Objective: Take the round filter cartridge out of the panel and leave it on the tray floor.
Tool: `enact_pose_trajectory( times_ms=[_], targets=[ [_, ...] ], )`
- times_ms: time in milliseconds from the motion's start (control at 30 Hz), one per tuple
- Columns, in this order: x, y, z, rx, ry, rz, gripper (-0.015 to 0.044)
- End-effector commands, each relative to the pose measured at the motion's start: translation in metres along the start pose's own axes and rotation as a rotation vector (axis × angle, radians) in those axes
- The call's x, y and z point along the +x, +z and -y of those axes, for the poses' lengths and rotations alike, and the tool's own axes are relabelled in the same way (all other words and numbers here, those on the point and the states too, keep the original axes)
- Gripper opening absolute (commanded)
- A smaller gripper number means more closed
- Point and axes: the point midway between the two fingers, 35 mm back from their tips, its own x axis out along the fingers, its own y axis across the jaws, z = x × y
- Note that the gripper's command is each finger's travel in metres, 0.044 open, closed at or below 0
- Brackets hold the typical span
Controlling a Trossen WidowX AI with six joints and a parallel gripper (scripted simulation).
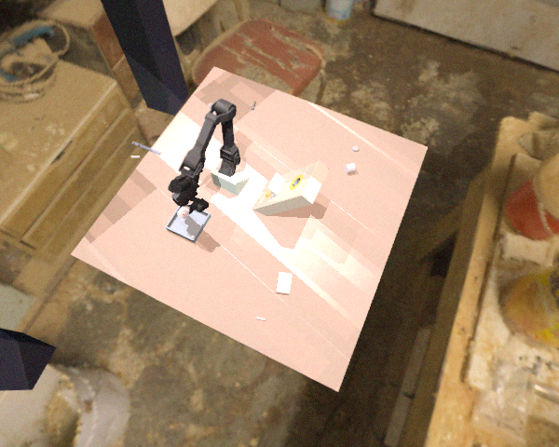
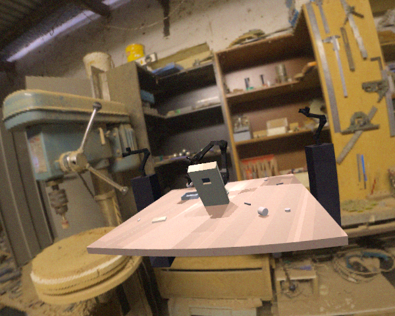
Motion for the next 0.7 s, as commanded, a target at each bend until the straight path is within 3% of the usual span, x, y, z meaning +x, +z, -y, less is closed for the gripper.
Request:
enact_pose_trajectory(
  times_ms=[0,500,667],
  targets=[
    [0.006,-0.002,0.003,0.013,-0.011,0.008,0.0],
    [0.067,-0.038,0.003,0.013,-0.012,0.008,0.0],
    [0.065,-0.038,0.002,0.014,-0.007,-0.005,0.0131]
  ],
)
